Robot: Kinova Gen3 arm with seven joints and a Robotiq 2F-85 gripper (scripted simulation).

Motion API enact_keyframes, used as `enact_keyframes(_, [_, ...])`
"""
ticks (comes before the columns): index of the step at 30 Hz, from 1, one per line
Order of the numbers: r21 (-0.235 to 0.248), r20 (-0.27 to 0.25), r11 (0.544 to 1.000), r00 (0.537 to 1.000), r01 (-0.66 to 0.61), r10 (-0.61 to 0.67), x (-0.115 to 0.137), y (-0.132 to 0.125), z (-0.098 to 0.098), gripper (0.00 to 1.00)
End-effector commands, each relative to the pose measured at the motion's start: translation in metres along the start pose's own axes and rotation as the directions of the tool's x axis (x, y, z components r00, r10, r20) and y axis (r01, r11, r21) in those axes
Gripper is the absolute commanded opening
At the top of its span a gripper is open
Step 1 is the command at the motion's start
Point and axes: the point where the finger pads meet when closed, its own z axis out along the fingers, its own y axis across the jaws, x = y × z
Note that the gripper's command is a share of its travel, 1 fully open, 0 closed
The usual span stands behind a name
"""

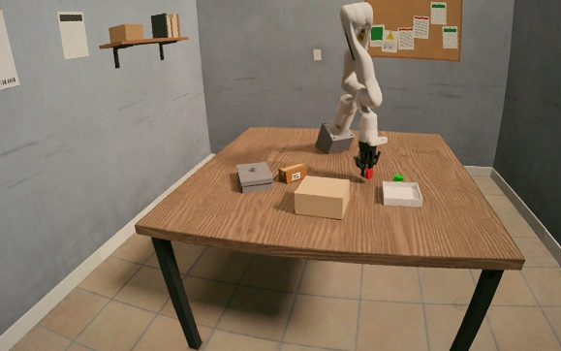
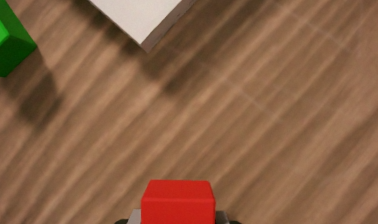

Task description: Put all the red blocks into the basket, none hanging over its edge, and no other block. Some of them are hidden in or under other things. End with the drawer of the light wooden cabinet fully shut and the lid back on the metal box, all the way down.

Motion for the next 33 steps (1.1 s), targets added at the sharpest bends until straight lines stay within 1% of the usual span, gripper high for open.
enact_keyframes(1, [-0.014, 0.003, 1.0, 1.0, 0.002, -0.002, -0.002, 0.005, -0.011, 0.1])
enact_keyframes(4, [-0.014, 0.002, 1.0, 1.0, 0.002, -0.002, -0.001, 0.005, -0.013, 0.1])
enact_keyframes(19, [-0.013, -0.003, 1.0, 1.0, 0.019, -0.019, 0.002, 0.003, -0.049, 0.1])
enact_keyframes(21, [-0.013, -0.003, 1.0, 1.0, 0.019, -0.019, 0.002, 0.003, -0.049, 0.1])
enact_keyframes(22, [-0.013, -0.003, 1.0, 1.0, 0.003, -0.003, 0.002, 0.003, -0.052, 0.1])
enact_keyframes(33, [-0.013, -0.002, 1.0, 1.0, 0.003, -0.003, 0.002, 0.003, -0.083, 0.1])
